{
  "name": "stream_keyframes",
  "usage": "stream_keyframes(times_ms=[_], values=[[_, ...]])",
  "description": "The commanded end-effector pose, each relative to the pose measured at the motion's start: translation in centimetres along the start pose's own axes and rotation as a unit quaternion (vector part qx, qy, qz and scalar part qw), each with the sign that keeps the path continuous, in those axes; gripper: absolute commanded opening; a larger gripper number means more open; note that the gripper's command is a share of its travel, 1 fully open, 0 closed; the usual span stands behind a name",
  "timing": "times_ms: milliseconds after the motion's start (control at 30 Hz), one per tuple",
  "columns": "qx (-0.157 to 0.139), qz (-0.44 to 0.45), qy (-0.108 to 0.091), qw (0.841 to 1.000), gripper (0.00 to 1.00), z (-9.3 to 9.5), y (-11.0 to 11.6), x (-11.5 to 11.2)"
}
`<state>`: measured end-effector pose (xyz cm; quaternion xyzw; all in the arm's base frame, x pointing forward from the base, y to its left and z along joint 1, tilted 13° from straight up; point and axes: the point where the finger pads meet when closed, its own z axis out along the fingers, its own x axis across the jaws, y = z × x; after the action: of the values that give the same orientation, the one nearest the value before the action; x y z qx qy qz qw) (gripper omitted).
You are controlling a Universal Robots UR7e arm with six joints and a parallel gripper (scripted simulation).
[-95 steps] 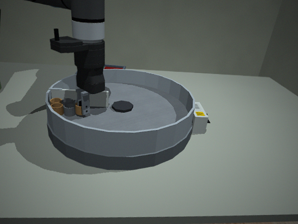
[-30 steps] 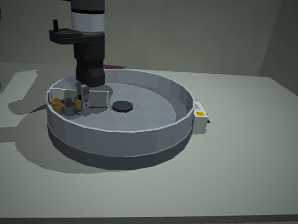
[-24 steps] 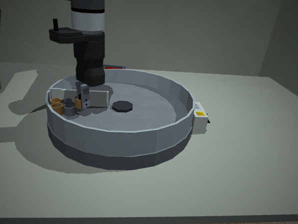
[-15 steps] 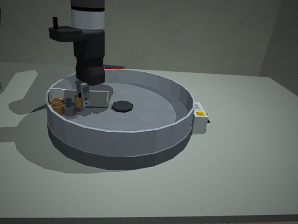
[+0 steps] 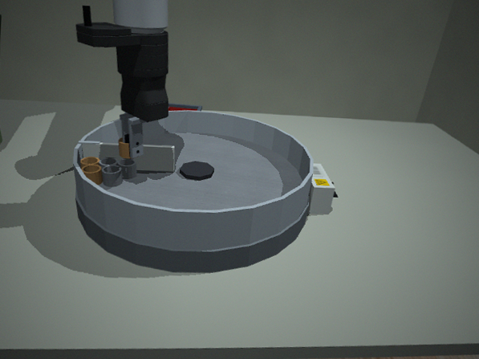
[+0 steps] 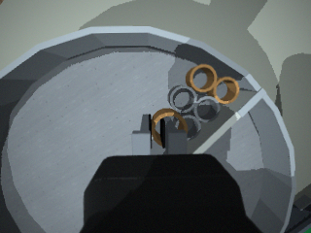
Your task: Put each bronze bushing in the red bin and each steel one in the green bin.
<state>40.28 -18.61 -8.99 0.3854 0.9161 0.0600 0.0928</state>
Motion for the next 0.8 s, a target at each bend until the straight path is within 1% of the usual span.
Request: stream_keyframes(times_ms=[0, 33, 200, 367, 767], values=[[-0.001, 0.000, 0.000, 1.000, 0.00, -1.9, 0.0, 0.0], [-0.001, 0.000, 0.000, 1.000, 0.00, -2.4, 0.0, 0.0], [-0.001, 0.000, 0.000, 1.000, 0.00, -2.4, 0.0, 0.0], [-0.001, 0.000, 0.000, 1.000, 0.00, -4.8, 0.0, 0.0], [-0.001, 0.000, 0.000, 1.000, 0.00, -4.8, 0.0, 0.0]])
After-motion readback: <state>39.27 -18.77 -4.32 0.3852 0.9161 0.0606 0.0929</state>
